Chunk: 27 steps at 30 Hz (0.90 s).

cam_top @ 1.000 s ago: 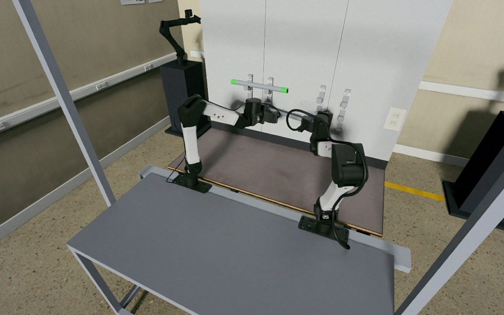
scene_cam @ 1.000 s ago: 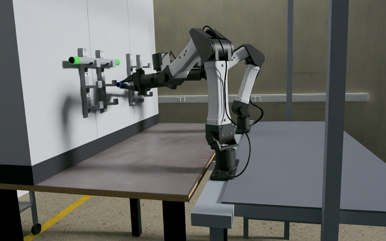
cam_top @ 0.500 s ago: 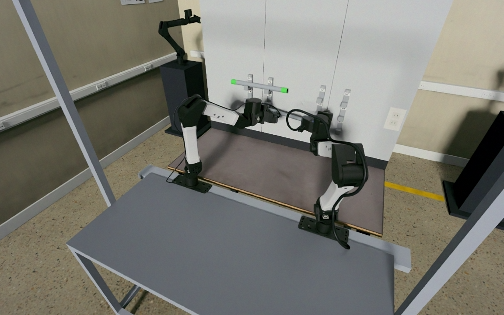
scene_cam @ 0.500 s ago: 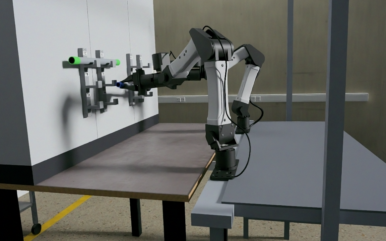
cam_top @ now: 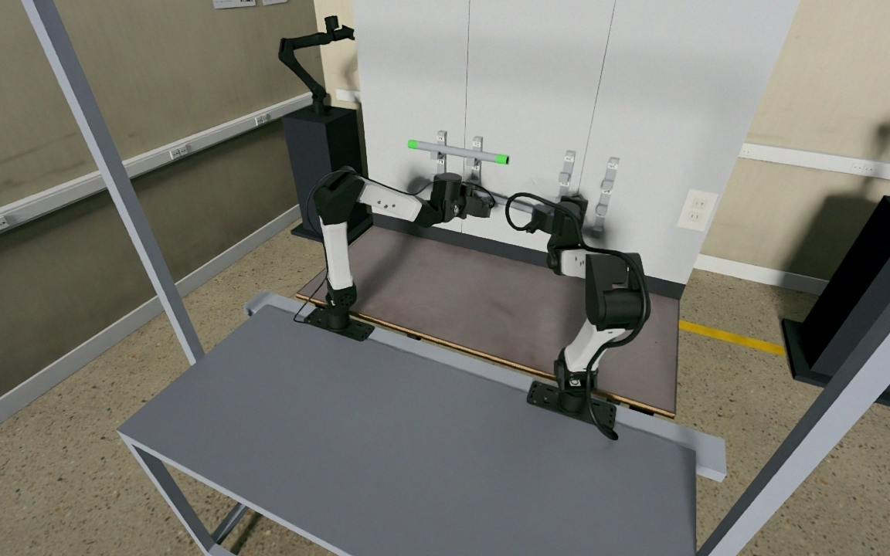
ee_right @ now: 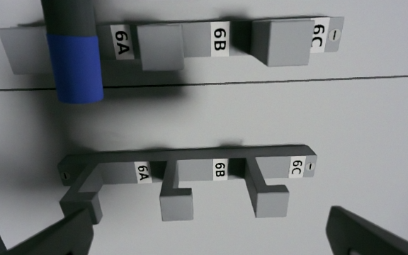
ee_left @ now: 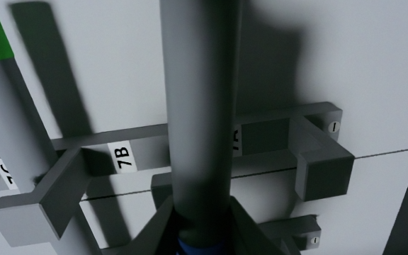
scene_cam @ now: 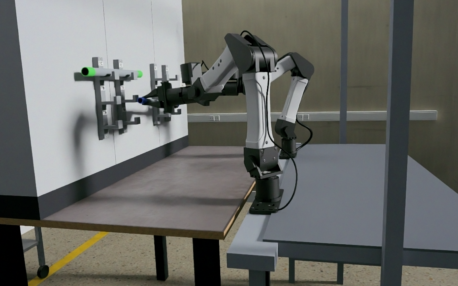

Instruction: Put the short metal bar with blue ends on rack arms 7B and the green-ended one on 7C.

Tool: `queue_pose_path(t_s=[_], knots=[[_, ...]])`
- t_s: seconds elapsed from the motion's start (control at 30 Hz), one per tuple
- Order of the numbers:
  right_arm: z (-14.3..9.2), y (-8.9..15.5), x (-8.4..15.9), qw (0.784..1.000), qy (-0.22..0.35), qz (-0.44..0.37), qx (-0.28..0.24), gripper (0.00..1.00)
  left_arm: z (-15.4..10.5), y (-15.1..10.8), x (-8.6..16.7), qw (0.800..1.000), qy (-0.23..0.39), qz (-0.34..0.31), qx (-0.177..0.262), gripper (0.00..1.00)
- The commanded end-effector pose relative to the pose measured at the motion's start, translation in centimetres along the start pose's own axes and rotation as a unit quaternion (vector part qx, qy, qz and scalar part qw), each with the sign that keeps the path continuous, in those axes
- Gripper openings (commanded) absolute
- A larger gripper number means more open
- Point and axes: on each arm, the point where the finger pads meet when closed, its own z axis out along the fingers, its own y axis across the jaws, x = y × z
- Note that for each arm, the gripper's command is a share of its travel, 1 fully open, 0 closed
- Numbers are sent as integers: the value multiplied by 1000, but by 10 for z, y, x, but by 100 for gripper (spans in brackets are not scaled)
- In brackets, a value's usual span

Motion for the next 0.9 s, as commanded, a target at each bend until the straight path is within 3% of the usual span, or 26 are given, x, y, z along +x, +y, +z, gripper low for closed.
queue_pose_path(t_s=[0.0,0.87], knots=[[-3,6,3,1000,-2,-7,-11,100,-5,33,3,997,0,-53,-51,0],[-3,6,3,1000,-2,-7,-11,100,-6,28,2,997,0,-53,-51,0]])
